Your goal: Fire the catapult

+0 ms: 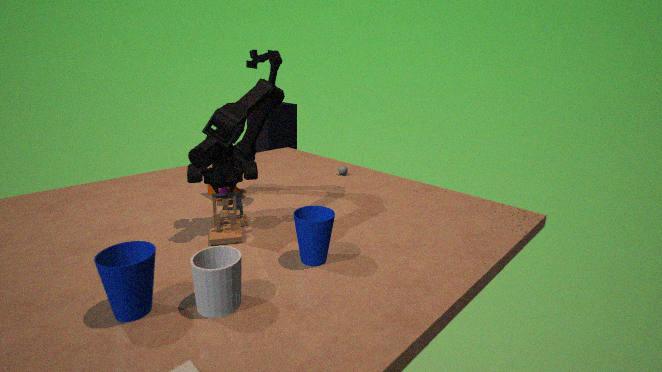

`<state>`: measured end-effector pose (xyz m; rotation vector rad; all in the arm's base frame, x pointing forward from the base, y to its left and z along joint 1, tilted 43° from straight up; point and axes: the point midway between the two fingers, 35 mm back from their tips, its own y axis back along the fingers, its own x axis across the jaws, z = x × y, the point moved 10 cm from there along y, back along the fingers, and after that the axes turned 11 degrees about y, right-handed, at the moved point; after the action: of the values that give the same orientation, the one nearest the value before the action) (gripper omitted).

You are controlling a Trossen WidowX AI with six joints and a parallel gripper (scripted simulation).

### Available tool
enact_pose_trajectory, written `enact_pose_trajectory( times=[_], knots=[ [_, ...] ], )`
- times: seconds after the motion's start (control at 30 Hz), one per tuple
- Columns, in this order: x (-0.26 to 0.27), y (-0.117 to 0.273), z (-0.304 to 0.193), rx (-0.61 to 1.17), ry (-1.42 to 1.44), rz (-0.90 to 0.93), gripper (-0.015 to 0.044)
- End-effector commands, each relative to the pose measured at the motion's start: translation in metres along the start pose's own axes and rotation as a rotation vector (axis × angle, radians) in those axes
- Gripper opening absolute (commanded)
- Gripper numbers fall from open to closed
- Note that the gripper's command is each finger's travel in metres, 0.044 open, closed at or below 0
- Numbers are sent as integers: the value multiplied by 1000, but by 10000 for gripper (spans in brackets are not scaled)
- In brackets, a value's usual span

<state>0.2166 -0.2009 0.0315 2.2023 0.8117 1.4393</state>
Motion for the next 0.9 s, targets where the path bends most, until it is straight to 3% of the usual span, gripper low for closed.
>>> enact_pose_trajectory(
  times=[0.0,0.27,0.37,0.43,0.87],
  knots=[
    [0,0,0,0,0,0,236],
    [20,83,-50,-172,-36,-125,440],
    [26,99,-64,-209,-49,-154,440],
    [14,81,-41,-184,-42,-122,440],
    [-23,144,37,-581,-148,-274,440]
  ],
)
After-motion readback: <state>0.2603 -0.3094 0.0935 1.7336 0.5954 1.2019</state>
